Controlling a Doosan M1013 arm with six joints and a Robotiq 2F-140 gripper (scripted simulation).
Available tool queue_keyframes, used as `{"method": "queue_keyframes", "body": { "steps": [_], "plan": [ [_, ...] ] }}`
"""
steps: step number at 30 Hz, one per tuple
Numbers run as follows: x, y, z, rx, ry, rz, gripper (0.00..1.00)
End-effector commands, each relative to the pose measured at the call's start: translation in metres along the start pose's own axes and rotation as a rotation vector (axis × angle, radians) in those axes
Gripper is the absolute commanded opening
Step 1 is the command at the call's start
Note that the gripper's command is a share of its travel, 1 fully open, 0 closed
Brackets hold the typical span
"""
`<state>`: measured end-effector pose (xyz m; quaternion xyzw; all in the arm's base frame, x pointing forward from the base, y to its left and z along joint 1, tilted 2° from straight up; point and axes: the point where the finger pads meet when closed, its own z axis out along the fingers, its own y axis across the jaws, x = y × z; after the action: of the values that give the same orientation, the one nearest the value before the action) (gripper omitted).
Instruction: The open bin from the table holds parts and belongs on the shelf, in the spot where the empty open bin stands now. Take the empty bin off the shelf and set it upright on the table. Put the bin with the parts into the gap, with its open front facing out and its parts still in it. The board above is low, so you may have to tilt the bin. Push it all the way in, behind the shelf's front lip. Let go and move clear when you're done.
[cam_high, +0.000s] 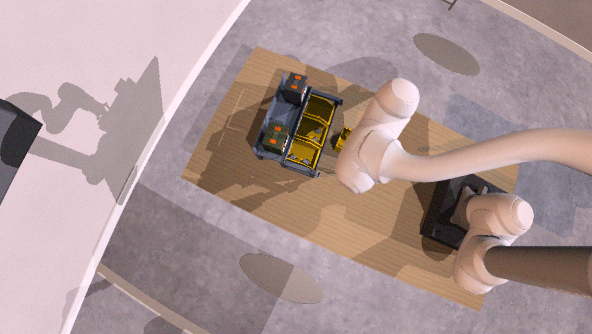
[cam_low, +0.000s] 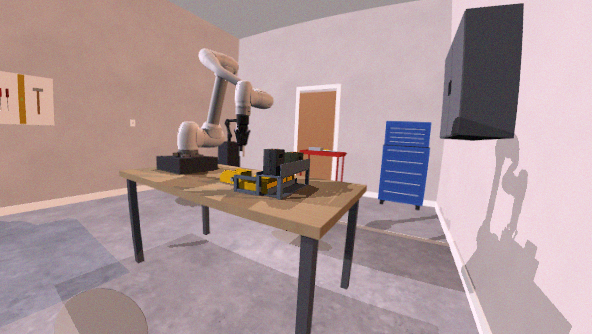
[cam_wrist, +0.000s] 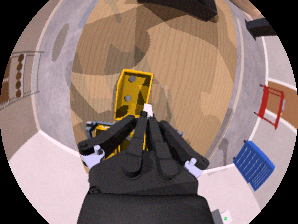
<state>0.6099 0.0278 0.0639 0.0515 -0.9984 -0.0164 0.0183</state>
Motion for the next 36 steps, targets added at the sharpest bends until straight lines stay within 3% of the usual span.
{"method": "queue_keyframes", "body": {
  "steps": [1, 11, 12, 36],
  "plan": [
    [0.0002, 0.0013, -0.0022, 0.003, -0.007, -0.002, 0.10],
    [0.0002, 0.0013, -0.0022, 0.003, -0.007, -0.002, 0.10],
    [0.0002, 0.0013, -0.0022, 0.003, -0.007, -0.002, 0.24],
    [0.0002, 0.0013, -0.0022, 0.003, -0.007, -0.002, 0.24]
  ]
}}
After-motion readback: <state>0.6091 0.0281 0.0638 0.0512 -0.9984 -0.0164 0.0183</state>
